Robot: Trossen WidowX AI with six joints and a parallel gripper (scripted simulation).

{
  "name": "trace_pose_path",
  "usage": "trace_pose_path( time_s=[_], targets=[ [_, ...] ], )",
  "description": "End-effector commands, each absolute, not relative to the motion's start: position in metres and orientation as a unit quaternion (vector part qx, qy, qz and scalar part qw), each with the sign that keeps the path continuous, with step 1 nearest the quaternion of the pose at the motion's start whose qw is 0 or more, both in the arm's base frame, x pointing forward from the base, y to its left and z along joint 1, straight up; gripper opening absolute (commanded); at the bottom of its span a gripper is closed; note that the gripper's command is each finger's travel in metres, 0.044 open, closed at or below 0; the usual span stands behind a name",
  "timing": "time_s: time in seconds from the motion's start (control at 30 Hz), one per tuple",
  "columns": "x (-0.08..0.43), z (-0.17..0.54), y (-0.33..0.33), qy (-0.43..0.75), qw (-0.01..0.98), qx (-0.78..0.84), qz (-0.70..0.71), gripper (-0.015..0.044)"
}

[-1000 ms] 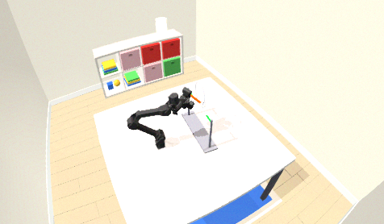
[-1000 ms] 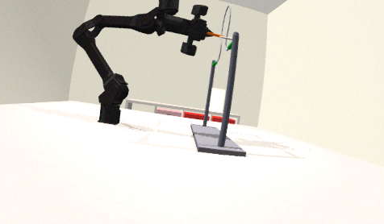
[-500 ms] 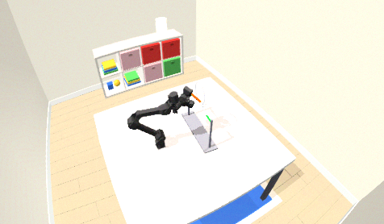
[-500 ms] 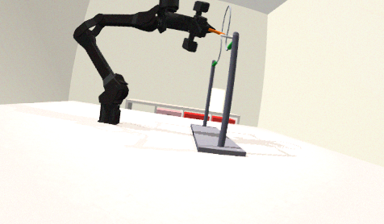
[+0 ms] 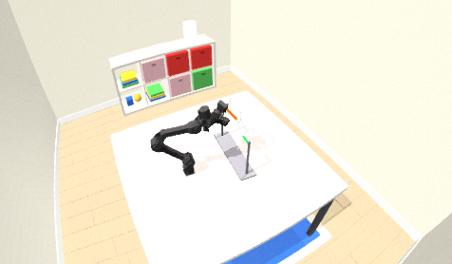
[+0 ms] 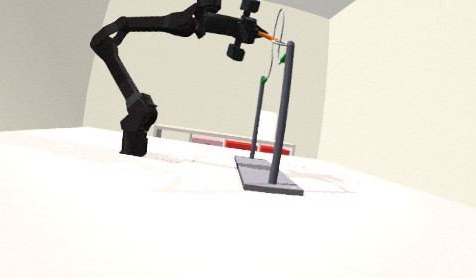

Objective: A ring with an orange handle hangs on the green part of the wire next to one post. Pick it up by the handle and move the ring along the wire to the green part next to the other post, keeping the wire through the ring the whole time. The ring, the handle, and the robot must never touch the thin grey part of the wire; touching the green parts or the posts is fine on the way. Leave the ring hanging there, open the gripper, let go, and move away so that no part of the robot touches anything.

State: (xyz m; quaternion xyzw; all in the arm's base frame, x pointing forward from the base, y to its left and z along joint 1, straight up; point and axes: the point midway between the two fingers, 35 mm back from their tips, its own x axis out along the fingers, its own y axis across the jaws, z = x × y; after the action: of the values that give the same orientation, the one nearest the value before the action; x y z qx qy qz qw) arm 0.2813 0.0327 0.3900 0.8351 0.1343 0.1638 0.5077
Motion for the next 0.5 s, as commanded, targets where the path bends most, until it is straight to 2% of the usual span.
trace_pose_path(
  time_s=[0.0, 0.47],
  targets=[
    [0.2798, 0.3983, 0.0309, 0.133, 0.506, 0.835, 0.169, -0.0150],
    [0.2797, 0.4004, 0.0294, 0.139, 0.530, 0.821, 0.162, -0.0150]
  ],
)
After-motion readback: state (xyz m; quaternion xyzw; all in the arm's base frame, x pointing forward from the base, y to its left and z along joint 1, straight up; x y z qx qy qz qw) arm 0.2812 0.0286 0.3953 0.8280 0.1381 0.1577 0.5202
